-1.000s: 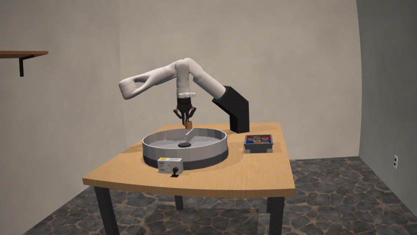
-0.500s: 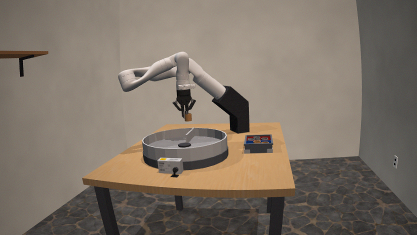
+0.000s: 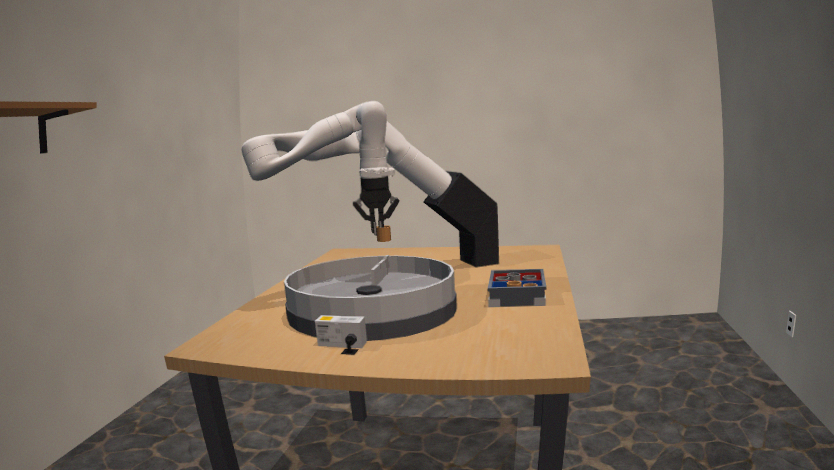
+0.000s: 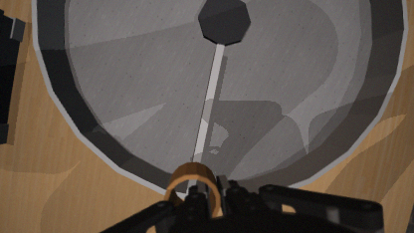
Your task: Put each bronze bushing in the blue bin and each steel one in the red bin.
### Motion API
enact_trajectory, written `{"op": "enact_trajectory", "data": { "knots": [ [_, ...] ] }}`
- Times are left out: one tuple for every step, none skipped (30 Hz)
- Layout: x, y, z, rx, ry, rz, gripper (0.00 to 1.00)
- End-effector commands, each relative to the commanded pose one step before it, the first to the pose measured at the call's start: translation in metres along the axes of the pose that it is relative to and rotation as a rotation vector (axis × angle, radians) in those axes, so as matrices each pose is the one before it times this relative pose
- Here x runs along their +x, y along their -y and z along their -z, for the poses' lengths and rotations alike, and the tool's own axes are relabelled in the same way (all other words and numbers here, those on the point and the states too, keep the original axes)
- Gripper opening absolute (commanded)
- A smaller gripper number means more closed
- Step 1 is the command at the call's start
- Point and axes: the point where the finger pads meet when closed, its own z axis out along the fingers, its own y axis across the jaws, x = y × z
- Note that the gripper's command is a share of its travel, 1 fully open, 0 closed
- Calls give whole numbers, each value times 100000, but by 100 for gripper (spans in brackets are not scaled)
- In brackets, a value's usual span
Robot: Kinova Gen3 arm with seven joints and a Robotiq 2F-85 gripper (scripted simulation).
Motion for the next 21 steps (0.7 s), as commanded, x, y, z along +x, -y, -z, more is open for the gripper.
{"op": "enact_trajectory", "data": {
  "knots": [
    [1707, 2468, 279, 171, -2199, -9017, 0],
    [0, 0, 0, 0, 0, 0, 0],
    [0, 0, 0, 0, 0, 0, 0],
    [485, 932, 10, 51, -85, -5488, 0],
    [434, 957, 9, 51, -85, -5488, 0],
    [380, 979, 8, 51, -85, -5488, 0],
    [258, 789, -6, -10, 20, -4747, 0],
    [58, 213, 14, 64, -104, -741, 0],
    [271, 1015, 6, 51, -85, -5488, 0],
    [0, 0, 0, 0, 0, 0, 0],
    [0, 0, 0, 0, 0, 0, 0],
    [0, 0, 0, 0, 0, 0, 0],
    [215, 1028, 6, 51, -85, -5488, 0],
    [0, 0, 0, 0, 0, 0, 0],
    [0, 0, 0, 0, 0, 0, 0],
    [158, 1039, 5, 51, -85, -5488, 0],
    [101, 1046, 4, 51, -85, -5488, 0],
    [43, 1050, 4, 51, -85, -5488, 0],
    [-14, 1051, 3, 51, -85, -5488, 0],
    [0, 0, 0, 0, 0, 0, 0],
    [0, 0, 0, 0, 0, 0, 0]
  ]
}}
